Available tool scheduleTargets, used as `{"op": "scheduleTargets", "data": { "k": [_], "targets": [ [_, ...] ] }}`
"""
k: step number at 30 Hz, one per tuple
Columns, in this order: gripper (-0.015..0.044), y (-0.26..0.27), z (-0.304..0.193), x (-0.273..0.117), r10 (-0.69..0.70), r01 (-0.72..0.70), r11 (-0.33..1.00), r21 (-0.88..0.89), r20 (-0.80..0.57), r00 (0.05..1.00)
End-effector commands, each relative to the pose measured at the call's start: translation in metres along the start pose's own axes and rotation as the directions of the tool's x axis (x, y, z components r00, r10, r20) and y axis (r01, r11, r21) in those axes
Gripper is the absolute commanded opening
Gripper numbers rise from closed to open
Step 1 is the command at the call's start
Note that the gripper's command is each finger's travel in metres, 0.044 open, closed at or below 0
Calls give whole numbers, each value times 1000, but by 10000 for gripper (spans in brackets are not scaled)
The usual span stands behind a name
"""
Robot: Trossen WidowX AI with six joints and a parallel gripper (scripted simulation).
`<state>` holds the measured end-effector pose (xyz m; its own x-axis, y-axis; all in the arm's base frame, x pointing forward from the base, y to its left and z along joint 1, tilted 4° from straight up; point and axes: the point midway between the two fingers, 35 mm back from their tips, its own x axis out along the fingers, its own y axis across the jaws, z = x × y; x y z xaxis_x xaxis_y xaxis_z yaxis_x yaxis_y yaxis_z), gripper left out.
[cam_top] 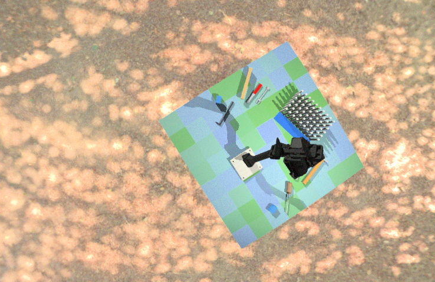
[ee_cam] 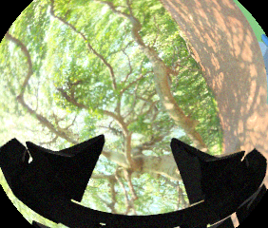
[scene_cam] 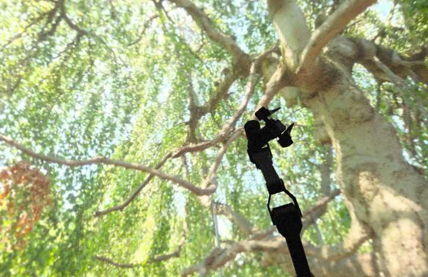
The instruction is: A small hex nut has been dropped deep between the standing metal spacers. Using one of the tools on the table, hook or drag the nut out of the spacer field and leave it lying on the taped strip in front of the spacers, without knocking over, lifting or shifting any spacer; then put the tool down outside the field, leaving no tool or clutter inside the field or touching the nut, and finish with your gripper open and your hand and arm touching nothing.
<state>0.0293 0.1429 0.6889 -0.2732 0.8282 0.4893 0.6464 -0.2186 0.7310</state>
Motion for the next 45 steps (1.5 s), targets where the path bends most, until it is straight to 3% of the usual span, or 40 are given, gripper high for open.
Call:
{"op": "scheduleTargets", "data": {
  "k": [1,5,10,19,32,38,45],
  "targets": [
    [426,-1,-1,0,-1,1,1000,-1,-3,1000],
    [440,-13,-21,3,-20,18,999,-35,-84,996],
    [440,-42,-72,-2,-60,30,994,-109,-281,958],
    [440,-83,-170,-55,-86,4,992,-129,-635,767],
    [440,-90,-252,-207,25,-76,997,4,-960,278],
    [440,-73,-251,-283,129,-85,988,126,-991,26],
    [440,-46,-224,-376,273,-47,955,294,-928,-255]
  ]
}}
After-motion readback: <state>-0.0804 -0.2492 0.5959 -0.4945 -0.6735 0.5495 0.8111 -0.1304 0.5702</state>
